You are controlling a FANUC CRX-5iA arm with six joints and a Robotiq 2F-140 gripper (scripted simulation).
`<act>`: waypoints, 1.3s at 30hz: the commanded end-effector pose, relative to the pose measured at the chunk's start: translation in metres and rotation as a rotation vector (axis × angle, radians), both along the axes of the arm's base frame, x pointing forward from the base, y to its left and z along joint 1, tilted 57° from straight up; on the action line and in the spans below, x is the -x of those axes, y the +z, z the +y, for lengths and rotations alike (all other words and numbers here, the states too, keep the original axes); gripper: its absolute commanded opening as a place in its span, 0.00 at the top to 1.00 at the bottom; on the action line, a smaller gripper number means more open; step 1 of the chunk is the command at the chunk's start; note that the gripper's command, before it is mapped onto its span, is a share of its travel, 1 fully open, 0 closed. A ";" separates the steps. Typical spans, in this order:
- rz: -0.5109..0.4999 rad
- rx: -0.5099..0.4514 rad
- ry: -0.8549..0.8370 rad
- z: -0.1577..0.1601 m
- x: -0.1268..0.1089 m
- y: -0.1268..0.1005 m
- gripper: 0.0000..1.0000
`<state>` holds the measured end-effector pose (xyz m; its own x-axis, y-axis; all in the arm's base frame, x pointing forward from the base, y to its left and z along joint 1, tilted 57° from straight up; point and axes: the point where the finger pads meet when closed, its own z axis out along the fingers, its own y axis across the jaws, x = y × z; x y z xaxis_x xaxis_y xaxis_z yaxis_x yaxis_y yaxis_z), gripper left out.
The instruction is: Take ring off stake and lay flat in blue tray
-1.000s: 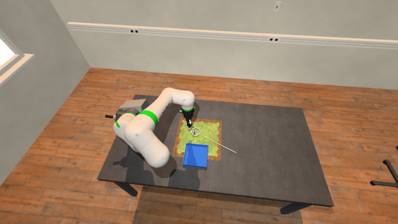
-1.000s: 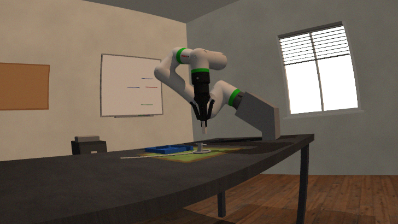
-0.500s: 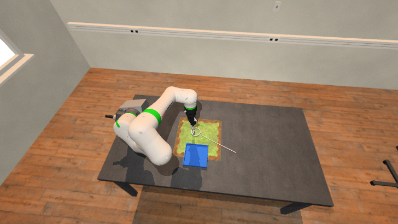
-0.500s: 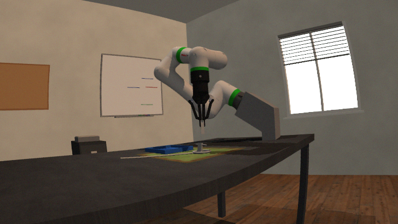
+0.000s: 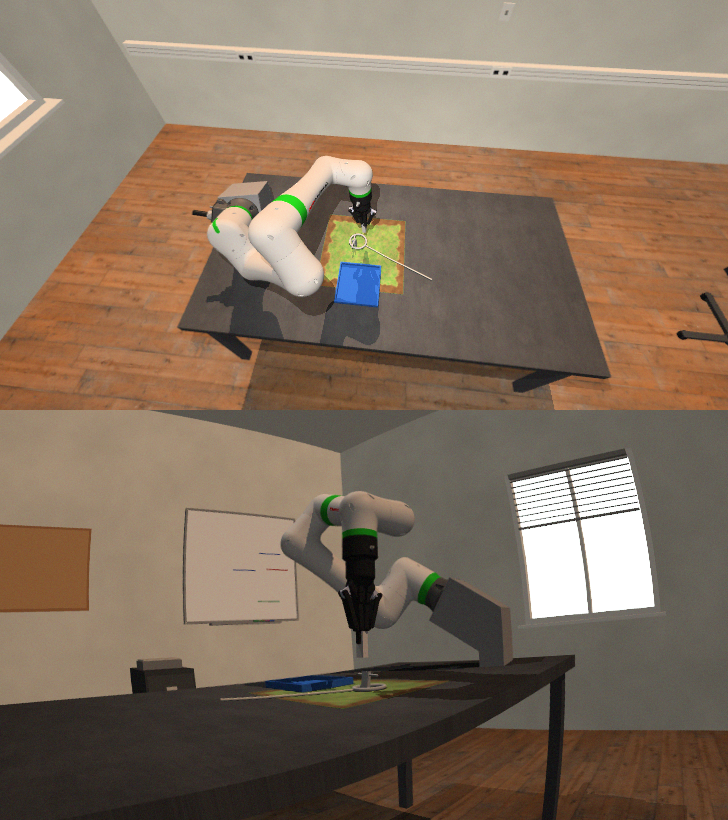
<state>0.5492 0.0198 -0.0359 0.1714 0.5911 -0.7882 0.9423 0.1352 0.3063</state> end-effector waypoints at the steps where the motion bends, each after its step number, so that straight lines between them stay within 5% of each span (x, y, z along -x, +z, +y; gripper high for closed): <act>1: 0.241 0.067 0.124 0.003 -0.008 -0.002 0.90; 5: 0.314 0.090 0.166 0.003 -0.008 -0.002 0.84; 6: 0.424 0.121 0.222 0.003 -0.008 -0.002 0.84; 8: 0.479 0.135 0.245 0.003 -0.008 -0.002 0.84; 39: 0.479 0.135 0.245 0.003 -0.008 -0.002 0.84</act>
<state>0.5568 0.0218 -0.0378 -0.3545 0.4573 -0.8156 0.9086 0.3746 -0.1848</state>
